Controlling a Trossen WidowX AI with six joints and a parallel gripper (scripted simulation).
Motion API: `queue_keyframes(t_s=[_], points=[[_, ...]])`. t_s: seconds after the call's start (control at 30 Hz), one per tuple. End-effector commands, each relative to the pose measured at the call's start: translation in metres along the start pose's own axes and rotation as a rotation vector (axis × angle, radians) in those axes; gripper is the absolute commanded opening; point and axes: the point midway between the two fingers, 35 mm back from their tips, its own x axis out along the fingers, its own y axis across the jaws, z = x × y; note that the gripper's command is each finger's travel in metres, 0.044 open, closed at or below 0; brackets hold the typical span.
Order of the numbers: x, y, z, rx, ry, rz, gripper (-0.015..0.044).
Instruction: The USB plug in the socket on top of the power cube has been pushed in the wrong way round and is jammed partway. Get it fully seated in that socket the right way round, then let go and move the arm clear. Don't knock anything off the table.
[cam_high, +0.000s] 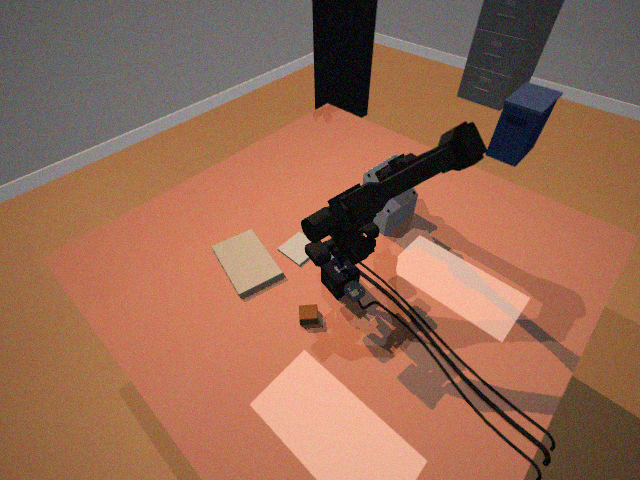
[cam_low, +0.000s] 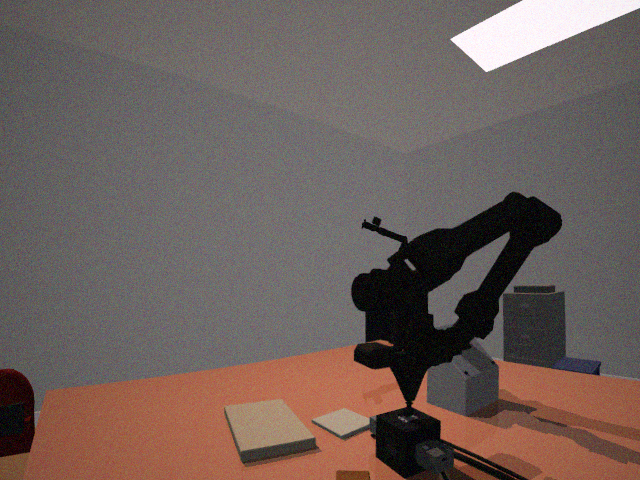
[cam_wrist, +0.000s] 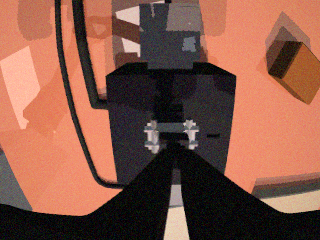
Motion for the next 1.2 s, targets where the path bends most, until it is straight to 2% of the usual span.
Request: queue_keyframes(t_s=[0.0,1.17], points=[[0.000,0.000,0.000,-0.001,0.000,0.000,0.0000],[-0.016,0.000,0.000,0.000,0.001,0.000,0.0000]])
